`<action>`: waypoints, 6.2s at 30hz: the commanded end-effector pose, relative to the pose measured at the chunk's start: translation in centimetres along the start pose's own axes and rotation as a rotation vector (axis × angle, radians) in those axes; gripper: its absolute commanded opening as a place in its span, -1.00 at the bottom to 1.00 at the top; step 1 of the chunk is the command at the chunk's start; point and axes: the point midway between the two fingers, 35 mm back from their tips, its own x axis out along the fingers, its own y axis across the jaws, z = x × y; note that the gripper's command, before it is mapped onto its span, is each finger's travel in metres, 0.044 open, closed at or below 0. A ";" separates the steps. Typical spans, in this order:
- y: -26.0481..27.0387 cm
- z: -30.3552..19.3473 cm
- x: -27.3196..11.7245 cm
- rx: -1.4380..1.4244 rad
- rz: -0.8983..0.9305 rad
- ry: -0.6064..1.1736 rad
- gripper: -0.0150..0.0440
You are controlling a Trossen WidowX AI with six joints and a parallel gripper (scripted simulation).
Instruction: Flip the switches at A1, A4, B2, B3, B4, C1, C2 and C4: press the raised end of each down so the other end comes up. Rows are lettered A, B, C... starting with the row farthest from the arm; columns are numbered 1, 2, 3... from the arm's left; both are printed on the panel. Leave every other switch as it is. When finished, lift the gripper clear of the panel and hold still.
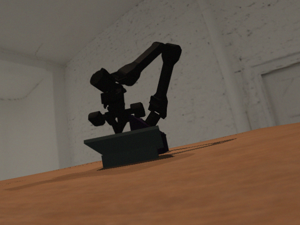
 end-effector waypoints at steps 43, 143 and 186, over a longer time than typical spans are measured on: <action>5.9 -2.0 -6.0 0.007 0.003 0.036 -0.49; 6.0 -2.1 0.1 0.007 0.006 0.059 -0.49; 2.9 -3.9 -6.3 0.007 0.001 0.035 -0.49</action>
